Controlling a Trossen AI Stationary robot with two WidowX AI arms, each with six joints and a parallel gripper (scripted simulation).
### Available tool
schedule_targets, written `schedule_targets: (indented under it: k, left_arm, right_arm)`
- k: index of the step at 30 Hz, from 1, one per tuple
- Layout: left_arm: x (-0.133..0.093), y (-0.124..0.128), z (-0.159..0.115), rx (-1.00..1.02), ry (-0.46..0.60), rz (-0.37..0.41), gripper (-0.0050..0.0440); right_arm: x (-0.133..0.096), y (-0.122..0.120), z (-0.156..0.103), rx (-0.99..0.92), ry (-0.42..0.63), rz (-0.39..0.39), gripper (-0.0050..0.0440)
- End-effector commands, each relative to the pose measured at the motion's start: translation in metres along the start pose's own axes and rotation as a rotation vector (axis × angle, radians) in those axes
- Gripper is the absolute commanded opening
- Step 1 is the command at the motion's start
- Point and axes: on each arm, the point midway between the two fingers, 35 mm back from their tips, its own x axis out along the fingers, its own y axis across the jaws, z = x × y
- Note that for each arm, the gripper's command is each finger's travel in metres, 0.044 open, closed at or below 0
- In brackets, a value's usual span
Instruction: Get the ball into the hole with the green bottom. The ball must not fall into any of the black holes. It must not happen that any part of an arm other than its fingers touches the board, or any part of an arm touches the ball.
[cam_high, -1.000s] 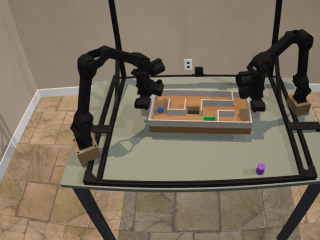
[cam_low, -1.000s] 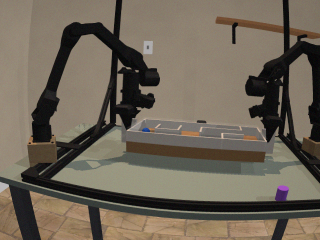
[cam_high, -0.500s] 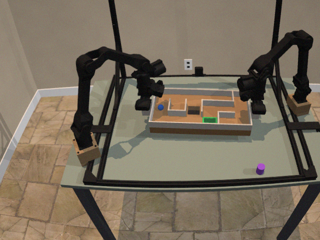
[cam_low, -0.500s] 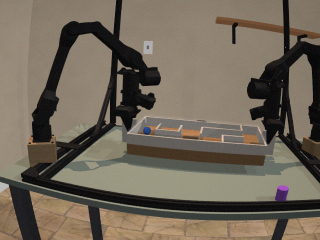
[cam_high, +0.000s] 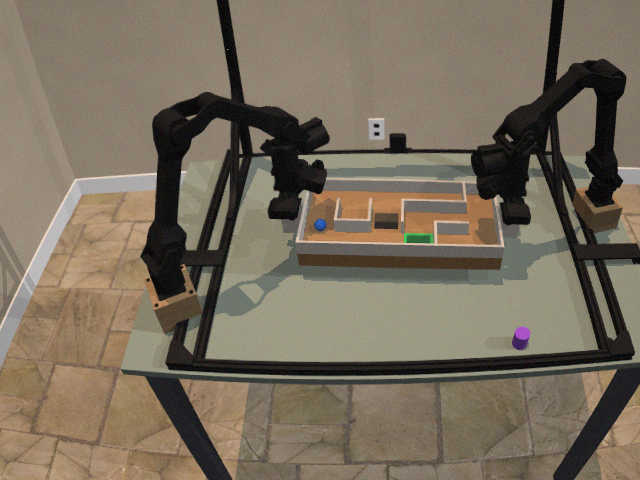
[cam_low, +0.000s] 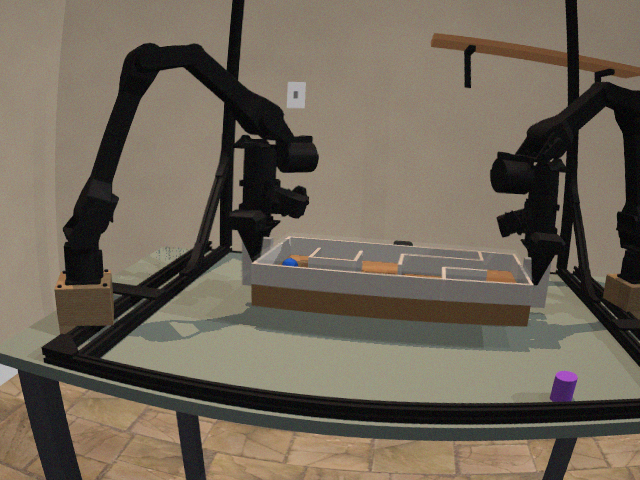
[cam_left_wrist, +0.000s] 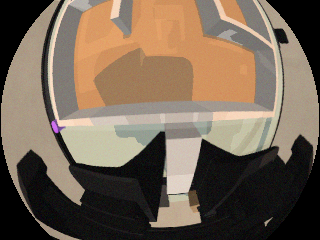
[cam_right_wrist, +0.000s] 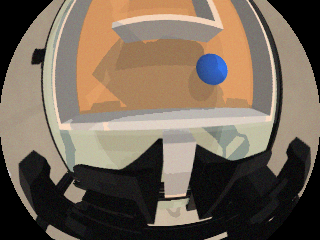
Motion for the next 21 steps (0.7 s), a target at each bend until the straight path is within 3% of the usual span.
schedule_targets:
  k: [1, 7, 21]
  left_arm:
    - [-0.0005, -0.0029, -0.0026, 0.001, 0.008, 0.032, 0.002]
    - [0.0014, -0.003, -0.0029, 0.001, 0.001, 0.033, 0.002]
    - [0.0052, 0.0, -0.0034, 0.001, -0.014, -0.045, 0.002]
  right_arm:
    - [0.0003, 0.0038, 0.0002, 0.001, -0.001, -0.032, 0.002]
    - [-0.0016, 0.0038, 0.0005, 0.001, 0.006, -0.034, 0.002]
    - [-0.0054, 0.0007, 0.0012, 0.001, 0.022, 0.044, 0.002]
